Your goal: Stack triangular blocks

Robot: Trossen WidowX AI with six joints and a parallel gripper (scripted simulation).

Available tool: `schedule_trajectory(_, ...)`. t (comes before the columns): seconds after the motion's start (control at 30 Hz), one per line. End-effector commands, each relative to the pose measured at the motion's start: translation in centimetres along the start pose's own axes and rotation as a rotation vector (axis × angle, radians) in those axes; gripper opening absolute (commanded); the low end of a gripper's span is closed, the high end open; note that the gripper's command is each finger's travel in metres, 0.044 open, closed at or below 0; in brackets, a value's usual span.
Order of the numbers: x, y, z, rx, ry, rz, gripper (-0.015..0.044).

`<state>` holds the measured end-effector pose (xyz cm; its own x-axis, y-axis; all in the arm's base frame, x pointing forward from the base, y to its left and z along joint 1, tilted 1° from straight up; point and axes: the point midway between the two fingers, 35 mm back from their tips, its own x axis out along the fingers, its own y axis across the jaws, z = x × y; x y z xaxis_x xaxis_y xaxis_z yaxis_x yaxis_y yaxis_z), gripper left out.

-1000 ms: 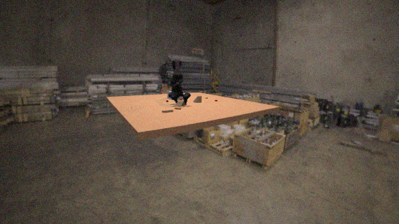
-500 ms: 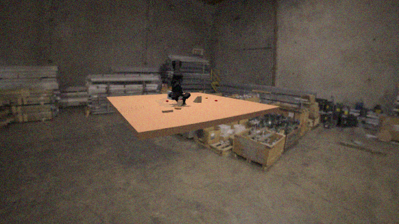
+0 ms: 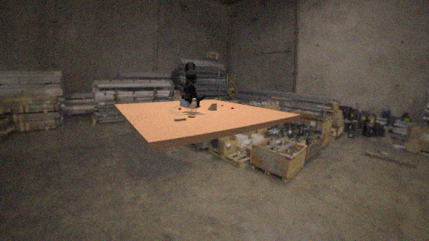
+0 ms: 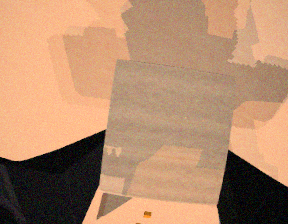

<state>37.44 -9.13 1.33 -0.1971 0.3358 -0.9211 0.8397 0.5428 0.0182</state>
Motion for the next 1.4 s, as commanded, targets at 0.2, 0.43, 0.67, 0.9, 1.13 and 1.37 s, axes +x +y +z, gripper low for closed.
schedule_trajectory(0.2, -4.7, -0.1, -2.1, -0.006, -0.013, 0.008, 0.0000)
schedule_trajectory(0.43, -5.0, -0.1, -2.2, -0.006, -0.013, 0.008, 0.0000)
schedule_trajectory(0.67, -4.6, -0.1, -2.1, -0.092, -0.047, 0.027, 0.0000)
schedule_trajectory(0.9, -4.5, 0.0, -2.0, -0.274, -0.131, 0.060, 0.0000)
schedule_trajectory(1.13, -4.4, -0.1, -2.1, -0.454, -0.222, 0.081, 0.0000)
schedule_trajectory(1.37, -4.3, -0.1, -2.2, -0.633, -0.318, 0.088, 0.0000)
